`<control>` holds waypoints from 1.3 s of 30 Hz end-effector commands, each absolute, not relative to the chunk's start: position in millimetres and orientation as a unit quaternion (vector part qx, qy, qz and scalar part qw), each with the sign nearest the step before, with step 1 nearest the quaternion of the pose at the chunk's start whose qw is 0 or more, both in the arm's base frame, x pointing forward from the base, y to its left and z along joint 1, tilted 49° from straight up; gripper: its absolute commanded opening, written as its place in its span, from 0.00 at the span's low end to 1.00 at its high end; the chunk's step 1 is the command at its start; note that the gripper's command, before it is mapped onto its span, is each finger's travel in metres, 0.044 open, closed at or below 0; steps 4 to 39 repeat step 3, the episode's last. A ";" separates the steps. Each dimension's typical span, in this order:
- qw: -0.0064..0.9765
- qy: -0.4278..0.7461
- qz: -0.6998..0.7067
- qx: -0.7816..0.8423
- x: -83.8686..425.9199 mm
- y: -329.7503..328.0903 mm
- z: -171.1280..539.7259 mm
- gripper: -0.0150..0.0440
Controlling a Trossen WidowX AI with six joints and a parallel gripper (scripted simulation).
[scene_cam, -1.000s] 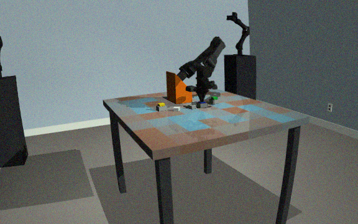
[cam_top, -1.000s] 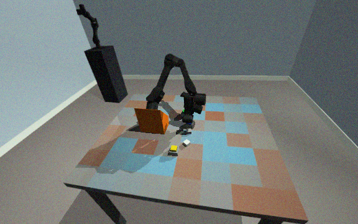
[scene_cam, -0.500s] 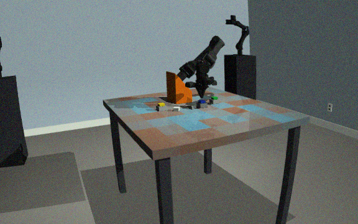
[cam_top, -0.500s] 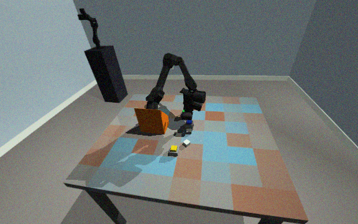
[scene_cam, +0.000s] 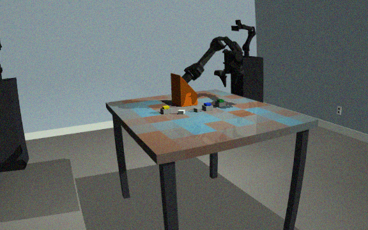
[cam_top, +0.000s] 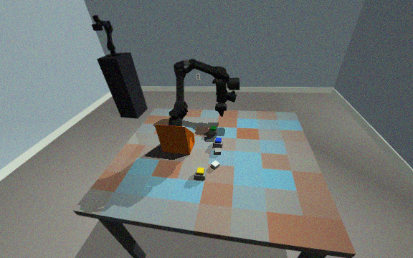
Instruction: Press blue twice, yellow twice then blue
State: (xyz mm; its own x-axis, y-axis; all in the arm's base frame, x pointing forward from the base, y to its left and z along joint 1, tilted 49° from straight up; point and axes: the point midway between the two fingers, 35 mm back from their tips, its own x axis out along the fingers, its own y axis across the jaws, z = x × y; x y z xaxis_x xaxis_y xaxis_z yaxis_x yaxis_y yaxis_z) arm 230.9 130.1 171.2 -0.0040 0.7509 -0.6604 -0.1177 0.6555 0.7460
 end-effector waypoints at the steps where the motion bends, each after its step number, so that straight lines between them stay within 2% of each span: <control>1: 0.651 0.636 0.321 0.261 225.9 131.8 177.4 0.93; 39: 0.651 0.636 0.321 0.261 225.9 131.8 177.4 0.93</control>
